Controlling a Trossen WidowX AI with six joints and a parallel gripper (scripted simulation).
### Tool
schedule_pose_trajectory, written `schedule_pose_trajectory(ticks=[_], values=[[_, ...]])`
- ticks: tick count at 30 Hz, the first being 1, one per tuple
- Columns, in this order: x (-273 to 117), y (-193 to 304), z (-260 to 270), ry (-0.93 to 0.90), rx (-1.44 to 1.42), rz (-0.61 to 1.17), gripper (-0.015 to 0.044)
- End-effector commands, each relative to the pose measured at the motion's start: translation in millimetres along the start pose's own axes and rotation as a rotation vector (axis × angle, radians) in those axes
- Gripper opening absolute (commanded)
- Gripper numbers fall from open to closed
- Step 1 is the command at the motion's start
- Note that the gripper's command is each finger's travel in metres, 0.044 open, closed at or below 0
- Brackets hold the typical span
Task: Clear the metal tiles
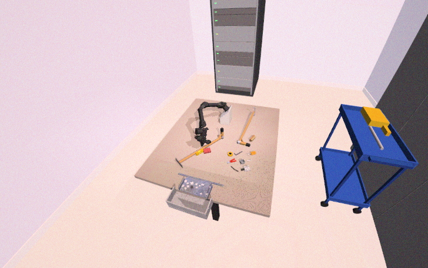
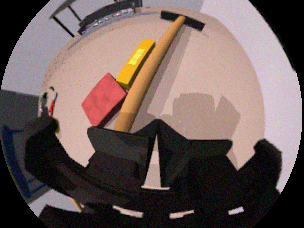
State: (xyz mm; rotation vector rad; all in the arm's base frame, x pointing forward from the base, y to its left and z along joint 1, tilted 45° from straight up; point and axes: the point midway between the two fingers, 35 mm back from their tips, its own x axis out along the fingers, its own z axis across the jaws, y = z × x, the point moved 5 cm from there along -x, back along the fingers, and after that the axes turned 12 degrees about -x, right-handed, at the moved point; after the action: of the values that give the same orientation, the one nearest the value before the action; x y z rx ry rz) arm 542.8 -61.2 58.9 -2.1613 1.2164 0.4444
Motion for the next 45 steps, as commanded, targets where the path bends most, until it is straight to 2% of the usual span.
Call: schedule_pose_trajectory(ticks=[1, 45], values=[[-1.6, -4.8, 3.2, 0.003, 0.003, -0.005, 0.0], [4.9, -25.2, 40.8, 0.001, 0.005, -0.006, 0.0]])
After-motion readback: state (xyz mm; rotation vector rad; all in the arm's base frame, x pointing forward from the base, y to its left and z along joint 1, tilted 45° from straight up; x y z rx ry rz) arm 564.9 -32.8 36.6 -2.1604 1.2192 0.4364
